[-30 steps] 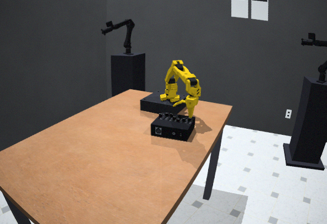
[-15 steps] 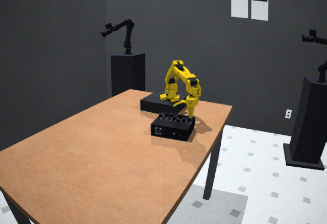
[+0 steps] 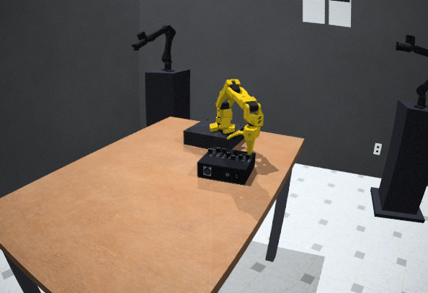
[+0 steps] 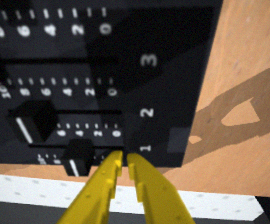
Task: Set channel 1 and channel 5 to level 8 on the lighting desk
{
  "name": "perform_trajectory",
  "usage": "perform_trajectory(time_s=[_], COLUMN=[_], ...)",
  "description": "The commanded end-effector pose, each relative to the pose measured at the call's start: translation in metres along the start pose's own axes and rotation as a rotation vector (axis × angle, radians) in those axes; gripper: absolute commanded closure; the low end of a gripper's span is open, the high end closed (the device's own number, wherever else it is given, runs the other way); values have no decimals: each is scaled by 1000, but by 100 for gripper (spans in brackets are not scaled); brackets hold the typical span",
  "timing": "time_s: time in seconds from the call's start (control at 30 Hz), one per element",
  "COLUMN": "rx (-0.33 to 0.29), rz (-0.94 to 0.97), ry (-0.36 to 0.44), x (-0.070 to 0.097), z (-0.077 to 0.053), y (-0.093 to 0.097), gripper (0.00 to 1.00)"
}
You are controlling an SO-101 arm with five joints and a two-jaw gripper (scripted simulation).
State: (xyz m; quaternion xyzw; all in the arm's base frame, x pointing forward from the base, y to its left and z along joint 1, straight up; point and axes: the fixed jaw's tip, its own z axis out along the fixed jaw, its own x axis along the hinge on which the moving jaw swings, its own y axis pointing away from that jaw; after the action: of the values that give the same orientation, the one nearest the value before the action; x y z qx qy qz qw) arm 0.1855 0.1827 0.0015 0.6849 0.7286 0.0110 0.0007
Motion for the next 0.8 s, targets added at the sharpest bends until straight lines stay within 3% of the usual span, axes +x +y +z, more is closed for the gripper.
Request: perform_trajectory(time_s=[0.0, 0.77], rx=[16, 16], rz=[-1, -1], ry=[-13, -13], x=[-3, -5], z=[3, 3], y=[0, 3], gripper=[100, 100])
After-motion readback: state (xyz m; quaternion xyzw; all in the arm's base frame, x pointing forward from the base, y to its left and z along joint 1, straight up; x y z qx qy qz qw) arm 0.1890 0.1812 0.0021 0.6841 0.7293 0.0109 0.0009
